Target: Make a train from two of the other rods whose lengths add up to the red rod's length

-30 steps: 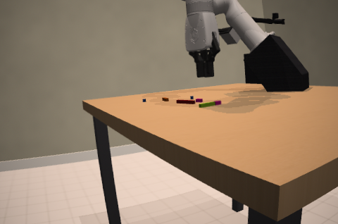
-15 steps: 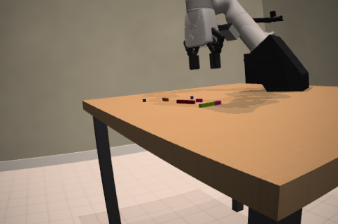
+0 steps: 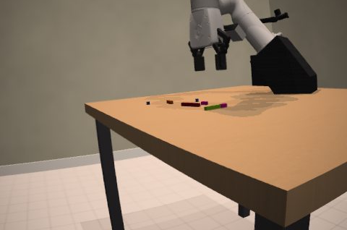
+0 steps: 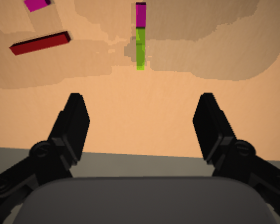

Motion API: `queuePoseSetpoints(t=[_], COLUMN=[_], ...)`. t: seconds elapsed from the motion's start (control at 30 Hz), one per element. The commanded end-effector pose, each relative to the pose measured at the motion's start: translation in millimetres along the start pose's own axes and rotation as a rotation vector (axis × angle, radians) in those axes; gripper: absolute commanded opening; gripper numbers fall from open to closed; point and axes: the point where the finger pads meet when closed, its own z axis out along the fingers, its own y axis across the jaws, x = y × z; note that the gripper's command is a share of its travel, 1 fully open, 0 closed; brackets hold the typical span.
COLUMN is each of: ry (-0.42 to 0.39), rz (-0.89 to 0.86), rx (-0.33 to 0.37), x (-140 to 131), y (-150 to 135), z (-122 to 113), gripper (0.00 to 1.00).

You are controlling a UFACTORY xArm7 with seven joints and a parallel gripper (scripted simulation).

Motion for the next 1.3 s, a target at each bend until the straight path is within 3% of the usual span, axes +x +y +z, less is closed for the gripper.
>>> queuePoseSetpoints(t=[0.0, 0.5, 0.8, 1.27], ry=[-0.003, -0.003, -0.003, -0.003], rz=[-0.001, -0.001, -0.001, -0.001], rx=[-0.003, -0.003, -0.003, -0.003], x=[-1, -1, -1, -1], y=[1, 1, 1, 1], z=[-4, -70, -86, -87], gripper=[1.0, 1.0, 1.0, 1.0])
